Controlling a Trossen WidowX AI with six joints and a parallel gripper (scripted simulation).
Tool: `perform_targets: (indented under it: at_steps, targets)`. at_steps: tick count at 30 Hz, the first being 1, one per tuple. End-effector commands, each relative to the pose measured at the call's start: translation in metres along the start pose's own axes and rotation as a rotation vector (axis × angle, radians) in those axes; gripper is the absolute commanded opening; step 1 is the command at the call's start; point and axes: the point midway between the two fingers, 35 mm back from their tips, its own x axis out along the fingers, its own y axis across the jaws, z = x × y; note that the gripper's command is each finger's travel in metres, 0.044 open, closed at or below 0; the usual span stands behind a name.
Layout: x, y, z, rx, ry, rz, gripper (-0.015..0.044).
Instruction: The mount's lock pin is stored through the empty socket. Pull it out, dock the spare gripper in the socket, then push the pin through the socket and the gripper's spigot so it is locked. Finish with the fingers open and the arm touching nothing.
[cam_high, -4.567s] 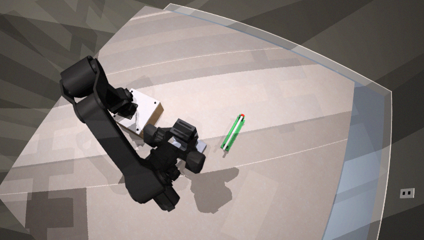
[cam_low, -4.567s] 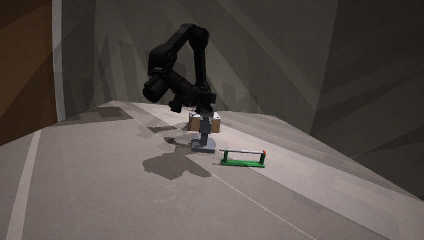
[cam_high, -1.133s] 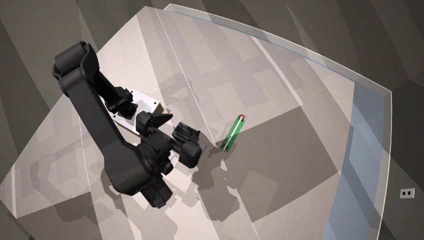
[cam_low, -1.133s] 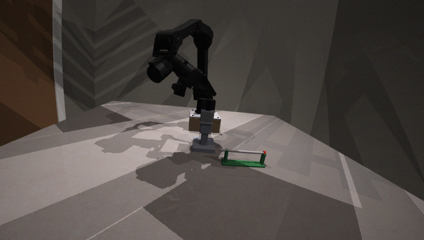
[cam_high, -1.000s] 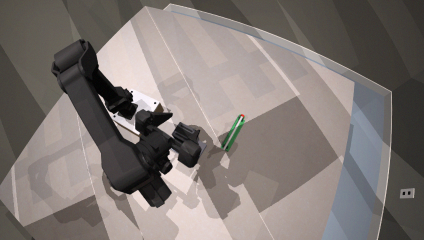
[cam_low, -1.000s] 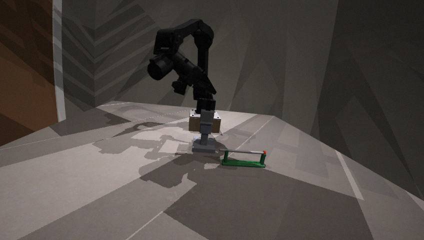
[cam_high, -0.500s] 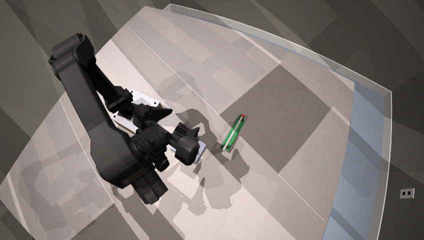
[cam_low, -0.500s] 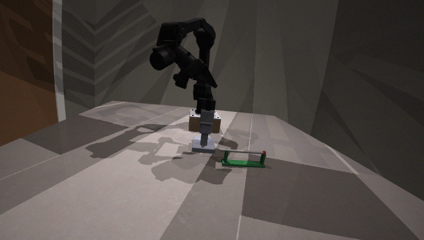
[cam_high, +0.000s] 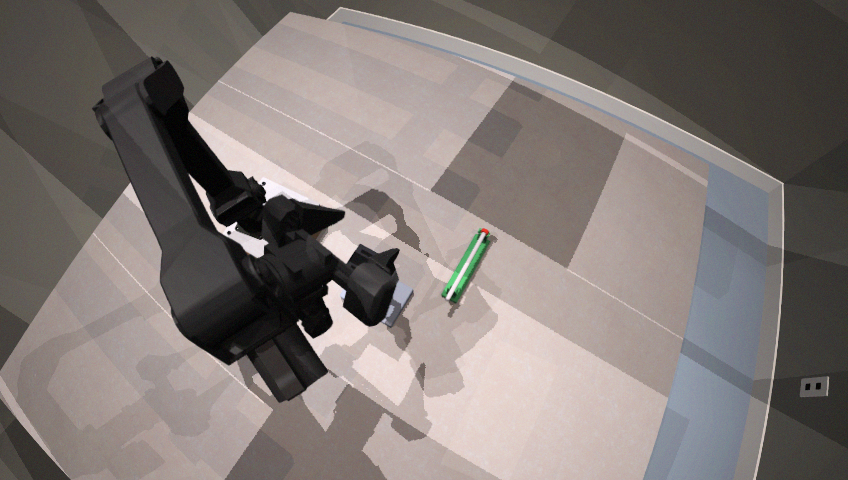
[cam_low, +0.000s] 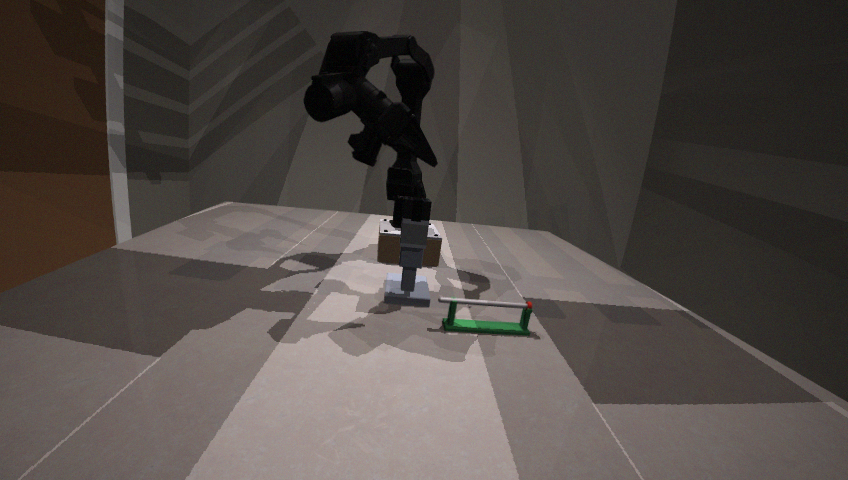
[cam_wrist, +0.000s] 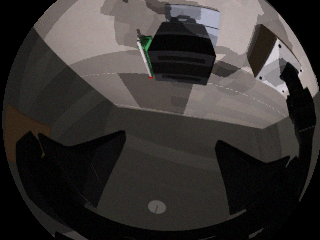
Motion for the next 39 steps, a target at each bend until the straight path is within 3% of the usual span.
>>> perform_targets:
  at_steps: [1,2,12,21,30,35,39]
  targets:
    - [0.001,0.000,0.001,0.001,0.002,-0.004,0.0440]
    - [0.001,0.000,0.001,0.001,0.002,-0.004,0.0440]
    - [0.059,-0.060,-0.055,0.005,-0.004,-0.001,0.0180]
    - [0.059,-0.066,-0.055,-0.057,-0.040,-0.028,0.0180]
    - [0.080,-0.013,-0.034,-0.991,-0.286,-0.363,0.0180]
    - [0.104,0.019,-0.020,-1.515,-0.321,-0.668,0.0180]
    - [0.113,0.031,-0.016,-1.704,-0.309,-0.798,0.0180]
